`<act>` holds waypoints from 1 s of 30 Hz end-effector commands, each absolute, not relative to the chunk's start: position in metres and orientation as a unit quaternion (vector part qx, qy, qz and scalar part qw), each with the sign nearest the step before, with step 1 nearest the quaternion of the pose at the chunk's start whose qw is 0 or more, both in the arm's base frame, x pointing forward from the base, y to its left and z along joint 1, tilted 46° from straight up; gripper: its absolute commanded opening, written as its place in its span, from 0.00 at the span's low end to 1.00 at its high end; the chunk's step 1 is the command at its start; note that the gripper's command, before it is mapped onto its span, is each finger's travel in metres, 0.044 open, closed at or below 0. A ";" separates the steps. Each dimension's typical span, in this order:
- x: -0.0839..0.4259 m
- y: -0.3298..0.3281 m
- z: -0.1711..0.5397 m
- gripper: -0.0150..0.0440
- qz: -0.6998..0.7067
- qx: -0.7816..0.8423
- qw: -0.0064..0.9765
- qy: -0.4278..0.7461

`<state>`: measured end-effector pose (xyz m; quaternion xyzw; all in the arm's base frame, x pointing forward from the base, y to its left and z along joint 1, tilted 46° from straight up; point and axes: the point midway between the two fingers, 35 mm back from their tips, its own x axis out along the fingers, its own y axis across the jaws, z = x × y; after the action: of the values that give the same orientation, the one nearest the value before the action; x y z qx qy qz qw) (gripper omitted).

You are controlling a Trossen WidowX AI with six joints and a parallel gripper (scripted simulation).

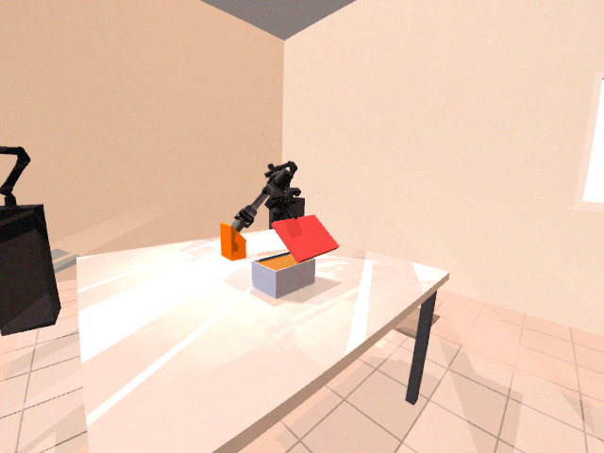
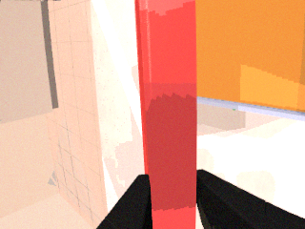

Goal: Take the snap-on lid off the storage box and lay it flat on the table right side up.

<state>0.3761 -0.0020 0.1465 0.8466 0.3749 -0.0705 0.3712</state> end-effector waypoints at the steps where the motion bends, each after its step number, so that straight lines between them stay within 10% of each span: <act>1: 0.373 0.003 0.153 0.25 -0.073 0.848 0.370 0.372; 30: 0.358 0.042 0.194 0.25 -0.073 0.849 0.369 0.372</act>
<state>0.3582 0.0385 0.1838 0.8467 0.3782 -0.0757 0.3666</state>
